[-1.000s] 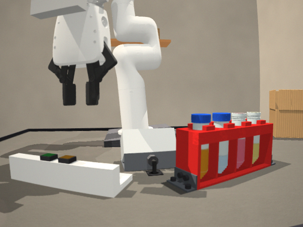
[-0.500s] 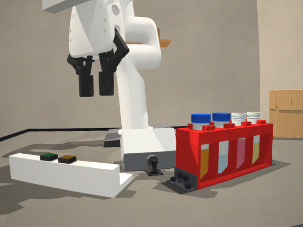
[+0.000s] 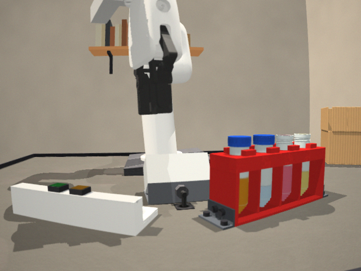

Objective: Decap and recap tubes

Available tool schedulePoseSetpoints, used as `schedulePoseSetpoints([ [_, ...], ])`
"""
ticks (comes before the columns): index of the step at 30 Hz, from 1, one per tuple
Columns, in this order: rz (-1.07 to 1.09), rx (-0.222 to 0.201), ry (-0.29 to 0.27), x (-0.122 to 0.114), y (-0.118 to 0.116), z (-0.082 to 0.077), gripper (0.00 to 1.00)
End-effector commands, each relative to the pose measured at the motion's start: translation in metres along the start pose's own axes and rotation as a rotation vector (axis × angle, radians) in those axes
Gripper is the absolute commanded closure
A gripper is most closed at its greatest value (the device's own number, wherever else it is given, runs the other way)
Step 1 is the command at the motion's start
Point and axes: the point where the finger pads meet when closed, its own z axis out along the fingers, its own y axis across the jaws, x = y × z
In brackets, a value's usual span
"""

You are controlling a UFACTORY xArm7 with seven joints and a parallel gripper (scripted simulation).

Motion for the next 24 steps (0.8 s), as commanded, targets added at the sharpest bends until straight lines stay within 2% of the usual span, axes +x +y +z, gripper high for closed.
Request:
schedulePoseSetpoints([
  [1,0.236,-0.004,0.044,-0.017,-0.012,-0.001,0.54],
  [12,0.689,0.006,0.044,-0.057,-0.035,0.001,0.54],
  [14,0.754,0.008,0.047,-0.071,-0.042,0.002,0.54],
  [17,0.754,0.008,0.046,-0.085,-0.05,0.003,0.54],
  [19,0.754,0.008,0.046,-0.085,-0.05,0.003,0.54],
  [22,0.754,0.008,0.046,-0.107,-0.063,0.004,0.54],
  [24,0.754,0.008,0.046,-0.107,-0.063,0.004,0.54],
])
